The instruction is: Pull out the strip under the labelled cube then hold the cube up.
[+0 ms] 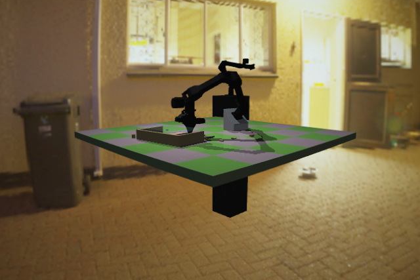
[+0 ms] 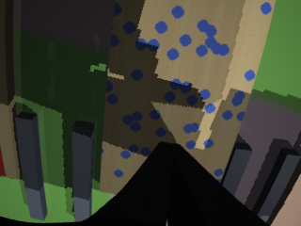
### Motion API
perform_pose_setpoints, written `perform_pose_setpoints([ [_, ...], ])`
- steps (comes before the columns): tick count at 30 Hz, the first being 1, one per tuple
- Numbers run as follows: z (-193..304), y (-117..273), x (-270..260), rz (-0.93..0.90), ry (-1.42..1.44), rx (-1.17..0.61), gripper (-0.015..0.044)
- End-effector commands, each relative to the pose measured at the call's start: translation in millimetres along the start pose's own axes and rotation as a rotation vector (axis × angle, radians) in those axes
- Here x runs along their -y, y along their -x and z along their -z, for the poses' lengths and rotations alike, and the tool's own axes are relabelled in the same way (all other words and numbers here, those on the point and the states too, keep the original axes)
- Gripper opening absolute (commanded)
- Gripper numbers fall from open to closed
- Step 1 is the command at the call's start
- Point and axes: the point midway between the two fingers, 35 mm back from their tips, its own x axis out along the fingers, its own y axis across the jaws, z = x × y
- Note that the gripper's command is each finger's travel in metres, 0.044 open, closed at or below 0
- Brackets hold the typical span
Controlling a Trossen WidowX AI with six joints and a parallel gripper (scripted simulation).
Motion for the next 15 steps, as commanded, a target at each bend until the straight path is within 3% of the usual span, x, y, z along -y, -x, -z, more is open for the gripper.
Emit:
perform_pose_setpoints([
  [1,-0.1,-1.2,-0.2,-0.002,-0.005,0.001,0.0],
  [15,3.3,-2.2,-0.1,-0.002,-0.005,0.001,0.0],
])
